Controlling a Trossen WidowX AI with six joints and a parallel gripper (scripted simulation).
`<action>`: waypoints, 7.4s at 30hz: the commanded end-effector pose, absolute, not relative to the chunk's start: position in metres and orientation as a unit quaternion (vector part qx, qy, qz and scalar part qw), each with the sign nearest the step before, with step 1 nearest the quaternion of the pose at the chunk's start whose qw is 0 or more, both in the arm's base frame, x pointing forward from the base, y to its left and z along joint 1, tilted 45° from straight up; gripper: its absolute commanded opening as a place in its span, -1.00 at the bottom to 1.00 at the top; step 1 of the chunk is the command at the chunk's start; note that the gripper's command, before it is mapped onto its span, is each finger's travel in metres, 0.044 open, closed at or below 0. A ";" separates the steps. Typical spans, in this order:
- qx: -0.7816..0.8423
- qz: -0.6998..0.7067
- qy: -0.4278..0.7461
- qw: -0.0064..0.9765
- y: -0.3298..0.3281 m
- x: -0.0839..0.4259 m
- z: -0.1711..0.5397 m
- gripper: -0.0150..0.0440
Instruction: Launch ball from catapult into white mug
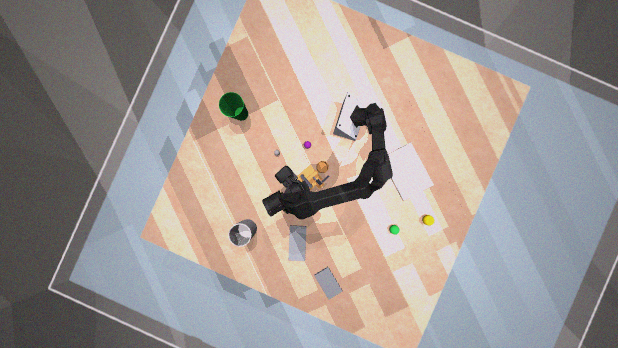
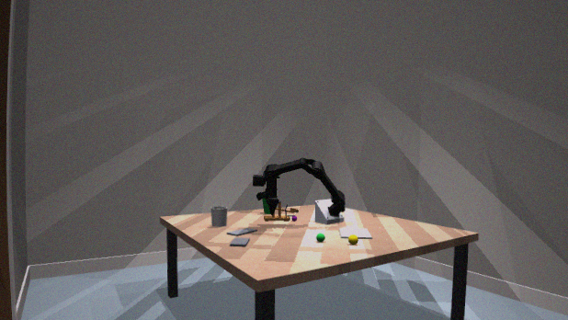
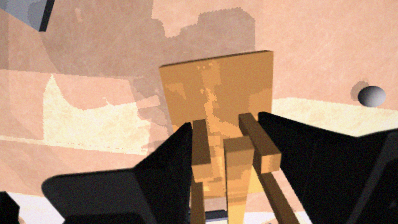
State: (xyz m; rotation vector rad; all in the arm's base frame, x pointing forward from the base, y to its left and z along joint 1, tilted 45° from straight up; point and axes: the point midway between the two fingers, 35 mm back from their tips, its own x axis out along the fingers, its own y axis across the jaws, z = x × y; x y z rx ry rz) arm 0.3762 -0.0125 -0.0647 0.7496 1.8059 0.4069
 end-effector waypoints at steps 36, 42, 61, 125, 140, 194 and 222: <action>0.318 0.170 0.759 0.542 0.007 0.370 -0.086 0.49; 0.317 0.168 0.759 0.542 -0.013 0.379 -0.066 1.00; 0.323 0.167 0.756 0.544 -0.039 0.383 -0.039 1.00; 0.320 0.169 0.757 0.544 -0.026 0.378 -0.051 -0.49; 0.323 0.167 0.757 0.543 -0.015 0.377 -0.065 -0.49; 0.320 0.167 0.758 0.543 -0.049 0.390 -0.025 1.00; 0.205 0.313 0.709 0.598 -0.087 0.220 -0.080 0.53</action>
